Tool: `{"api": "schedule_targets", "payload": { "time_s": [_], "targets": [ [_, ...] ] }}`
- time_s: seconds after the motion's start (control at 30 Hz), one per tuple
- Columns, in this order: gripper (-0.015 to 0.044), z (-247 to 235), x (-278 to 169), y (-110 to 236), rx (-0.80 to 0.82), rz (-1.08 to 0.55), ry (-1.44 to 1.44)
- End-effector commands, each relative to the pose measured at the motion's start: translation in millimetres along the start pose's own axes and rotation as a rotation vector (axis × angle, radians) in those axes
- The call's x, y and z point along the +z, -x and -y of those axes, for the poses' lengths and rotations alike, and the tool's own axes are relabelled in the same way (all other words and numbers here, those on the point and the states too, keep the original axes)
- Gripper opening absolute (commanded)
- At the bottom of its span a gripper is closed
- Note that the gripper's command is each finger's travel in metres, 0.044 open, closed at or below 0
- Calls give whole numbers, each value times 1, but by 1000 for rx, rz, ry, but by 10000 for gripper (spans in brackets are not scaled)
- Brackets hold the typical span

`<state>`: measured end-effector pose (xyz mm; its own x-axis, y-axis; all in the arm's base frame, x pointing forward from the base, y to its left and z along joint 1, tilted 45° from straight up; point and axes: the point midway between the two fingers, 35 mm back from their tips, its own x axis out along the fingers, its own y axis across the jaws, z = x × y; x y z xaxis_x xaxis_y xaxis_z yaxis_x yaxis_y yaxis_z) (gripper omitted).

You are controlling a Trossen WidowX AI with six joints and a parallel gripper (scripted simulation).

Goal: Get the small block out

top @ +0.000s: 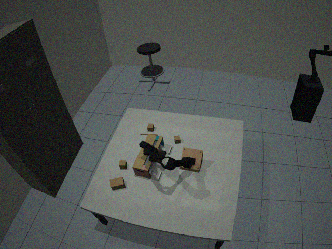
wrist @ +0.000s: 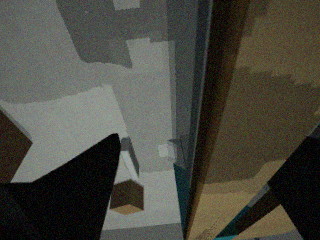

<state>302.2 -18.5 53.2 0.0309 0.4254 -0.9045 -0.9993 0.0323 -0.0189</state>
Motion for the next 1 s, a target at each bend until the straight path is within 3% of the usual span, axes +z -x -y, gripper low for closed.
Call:
{"api": "schedule_targets", "payload": {
  "time_s": [0.0,0.97],
  "targets": [
    [400,0,-3,-1,1,1,-3],
    [400,1,-9,-3,1,1,-3]
  ]
}}
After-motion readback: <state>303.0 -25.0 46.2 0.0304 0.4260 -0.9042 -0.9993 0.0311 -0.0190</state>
